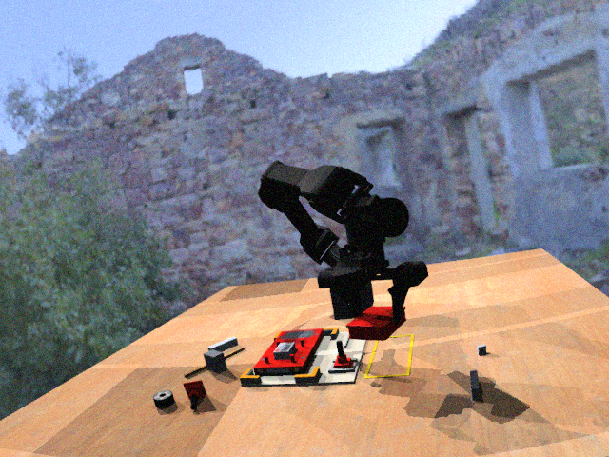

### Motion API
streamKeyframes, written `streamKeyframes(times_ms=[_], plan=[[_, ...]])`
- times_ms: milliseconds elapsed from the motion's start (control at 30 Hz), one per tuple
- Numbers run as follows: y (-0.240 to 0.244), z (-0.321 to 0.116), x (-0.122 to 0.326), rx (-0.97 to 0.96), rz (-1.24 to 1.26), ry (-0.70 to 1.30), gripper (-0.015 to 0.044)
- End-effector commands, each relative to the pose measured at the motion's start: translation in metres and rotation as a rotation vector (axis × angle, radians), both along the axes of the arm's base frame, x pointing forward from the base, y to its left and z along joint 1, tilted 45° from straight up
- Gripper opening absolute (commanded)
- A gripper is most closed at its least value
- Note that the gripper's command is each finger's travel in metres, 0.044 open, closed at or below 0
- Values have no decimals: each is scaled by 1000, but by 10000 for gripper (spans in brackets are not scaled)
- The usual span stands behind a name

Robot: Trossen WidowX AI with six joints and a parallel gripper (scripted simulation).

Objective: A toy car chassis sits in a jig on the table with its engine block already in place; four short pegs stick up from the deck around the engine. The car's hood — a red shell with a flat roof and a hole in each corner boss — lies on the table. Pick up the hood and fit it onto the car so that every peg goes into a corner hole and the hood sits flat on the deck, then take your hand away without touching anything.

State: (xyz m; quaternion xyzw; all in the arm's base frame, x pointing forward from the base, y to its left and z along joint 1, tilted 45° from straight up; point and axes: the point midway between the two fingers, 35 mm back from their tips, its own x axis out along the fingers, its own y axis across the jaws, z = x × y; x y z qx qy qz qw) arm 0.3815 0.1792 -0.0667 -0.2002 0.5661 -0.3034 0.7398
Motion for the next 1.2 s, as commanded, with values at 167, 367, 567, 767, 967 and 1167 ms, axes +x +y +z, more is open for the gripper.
streamKeyframes(times_ms=[167, 367, 567, 767, 967, 1167], plan=[[-26, 27, 3, -13, 44, 44, 0], [-42, 45, 3, -19, 72, 72, 0], [-59, 62, 1, -25, 99, 99, 0], [-77, 79, -4, -32, 128, 127, 0], [-94, 94, -9, -41, 156, 155, 0], [-112, 108, -17, -50, 184, 183, 0]])
